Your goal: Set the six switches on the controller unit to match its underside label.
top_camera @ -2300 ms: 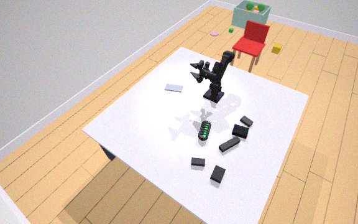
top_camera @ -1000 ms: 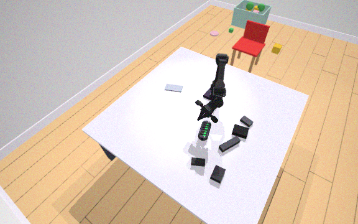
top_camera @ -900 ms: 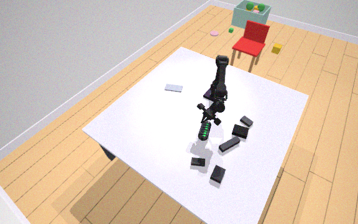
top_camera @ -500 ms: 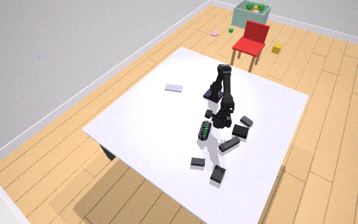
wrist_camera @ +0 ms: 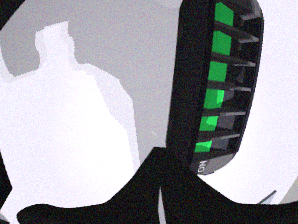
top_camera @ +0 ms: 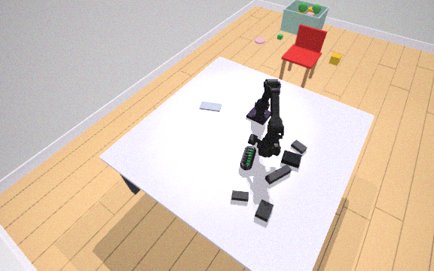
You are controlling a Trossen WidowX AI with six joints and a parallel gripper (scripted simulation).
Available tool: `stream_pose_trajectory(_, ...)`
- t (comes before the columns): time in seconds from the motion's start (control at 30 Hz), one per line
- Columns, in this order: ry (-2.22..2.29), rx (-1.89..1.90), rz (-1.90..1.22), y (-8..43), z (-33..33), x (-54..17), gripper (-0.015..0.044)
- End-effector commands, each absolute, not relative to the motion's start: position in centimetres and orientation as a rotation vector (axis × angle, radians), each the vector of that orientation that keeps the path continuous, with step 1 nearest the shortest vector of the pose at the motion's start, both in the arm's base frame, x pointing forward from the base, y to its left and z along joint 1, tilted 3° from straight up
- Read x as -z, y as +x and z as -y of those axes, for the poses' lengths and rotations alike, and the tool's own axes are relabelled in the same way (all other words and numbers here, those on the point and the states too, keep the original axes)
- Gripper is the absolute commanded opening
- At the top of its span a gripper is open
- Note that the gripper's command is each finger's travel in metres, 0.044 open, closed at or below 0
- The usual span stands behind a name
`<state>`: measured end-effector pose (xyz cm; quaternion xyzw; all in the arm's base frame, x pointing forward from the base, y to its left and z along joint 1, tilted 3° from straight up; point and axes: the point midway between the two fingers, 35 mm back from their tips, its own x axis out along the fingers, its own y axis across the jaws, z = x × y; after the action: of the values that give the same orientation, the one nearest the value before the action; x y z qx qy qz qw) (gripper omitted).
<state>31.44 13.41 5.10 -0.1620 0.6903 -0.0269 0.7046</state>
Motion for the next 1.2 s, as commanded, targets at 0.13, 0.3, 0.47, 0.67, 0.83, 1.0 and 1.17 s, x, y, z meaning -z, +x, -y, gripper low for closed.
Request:
stream_pose_trajectory(0.13, -0.365, 0.055, -1.543, 31.3, -13.4, -3.7, 0.0000)
stream_pose_trajectory(0.3, -0.365, 0.055, -1.543, 31.2, -13.4, -2.9, 0.0000)
stream_pose_trajectory(0.47, -0.365, 0.055, -1.543, 31.2, -13.4, -2.1, 0.0000)
stream_pose_trajectory(0.67, -0.365, 0.055, -1.543, 31.1, -13.4, -1.3, 0.0000)
stream_pose_trajectory(0.83, -0.366, 0.055, -1.543, 31.1, -13.4, -1.3, 0.0000)
stream_pose_trajectory(1.0, -0.366, 0.055, -1.543, 31.2, -13.2, -1.3, 0.0000)
stream_pose_trajectory(1.17, -0.366, 0.055, -1.543, 31.2, -13.0, -1.3, 0.0000)
